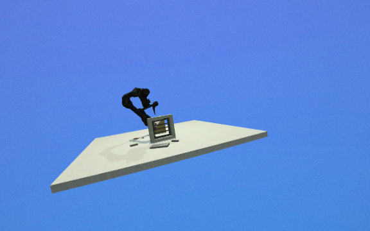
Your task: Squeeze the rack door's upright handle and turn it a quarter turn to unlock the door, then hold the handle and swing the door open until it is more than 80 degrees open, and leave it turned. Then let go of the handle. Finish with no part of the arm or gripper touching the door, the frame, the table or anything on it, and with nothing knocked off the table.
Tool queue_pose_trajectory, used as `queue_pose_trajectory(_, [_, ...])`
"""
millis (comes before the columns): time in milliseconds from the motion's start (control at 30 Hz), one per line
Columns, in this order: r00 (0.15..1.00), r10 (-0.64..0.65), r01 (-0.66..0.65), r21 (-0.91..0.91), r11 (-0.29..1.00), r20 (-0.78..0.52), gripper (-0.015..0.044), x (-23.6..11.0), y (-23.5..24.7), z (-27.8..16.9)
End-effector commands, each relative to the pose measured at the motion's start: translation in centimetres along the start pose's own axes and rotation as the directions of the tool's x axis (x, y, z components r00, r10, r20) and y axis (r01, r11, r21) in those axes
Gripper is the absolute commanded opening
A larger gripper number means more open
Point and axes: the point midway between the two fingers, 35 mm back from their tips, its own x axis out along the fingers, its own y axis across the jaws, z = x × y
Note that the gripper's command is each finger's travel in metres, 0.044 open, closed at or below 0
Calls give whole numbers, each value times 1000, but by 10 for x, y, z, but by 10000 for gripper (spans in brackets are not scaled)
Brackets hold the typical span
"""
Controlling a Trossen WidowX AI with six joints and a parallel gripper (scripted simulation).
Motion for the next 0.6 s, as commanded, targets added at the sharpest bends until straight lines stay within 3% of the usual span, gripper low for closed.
queue_pose_trajectory(0, [994,-92,88,-78,993,-51,292,-1,5,-3])
queue_pose_trajectory(267, [967,-242,219,-218,951,-84,292,-11,11,-4])
queue_pose_trajectory(567, [964,-247,222,-222,950,-95,292,-8,10,-4])
